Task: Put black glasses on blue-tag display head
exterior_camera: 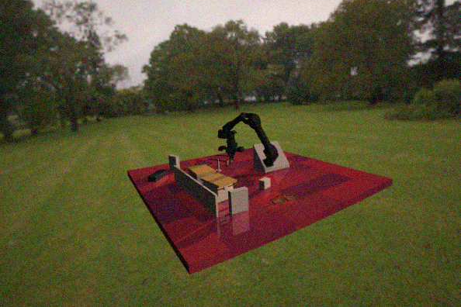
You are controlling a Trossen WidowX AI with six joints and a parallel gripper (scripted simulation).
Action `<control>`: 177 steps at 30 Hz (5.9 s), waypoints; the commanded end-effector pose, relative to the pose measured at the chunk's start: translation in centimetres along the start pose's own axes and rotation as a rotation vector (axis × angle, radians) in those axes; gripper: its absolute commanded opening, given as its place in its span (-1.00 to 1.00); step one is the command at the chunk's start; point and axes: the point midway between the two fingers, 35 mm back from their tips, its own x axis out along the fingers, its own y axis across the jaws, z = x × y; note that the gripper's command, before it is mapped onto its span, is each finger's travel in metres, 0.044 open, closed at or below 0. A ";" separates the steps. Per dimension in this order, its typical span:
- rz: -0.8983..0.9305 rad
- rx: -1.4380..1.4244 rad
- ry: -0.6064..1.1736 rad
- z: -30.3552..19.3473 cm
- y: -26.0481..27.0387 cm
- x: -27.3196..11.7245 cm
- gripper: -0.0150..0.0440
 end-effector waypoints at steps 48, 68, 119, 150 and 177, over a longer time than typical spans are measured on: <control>0.001 0.000 -0.003 0.2 -0.2 -0.6 -0.49; 0.005 0.032 -0.008 -1.6 -0.7 -6.4 -0.49; -0.016 0.525 0.004 -22.4 -16.5 -5.8 -0.49; -0.011 0.525 0.003 -22.6 -16.2 -3.3 -0.49; -0.010 0.525 0.003 -22.7 -16.2 -1.2 -0.49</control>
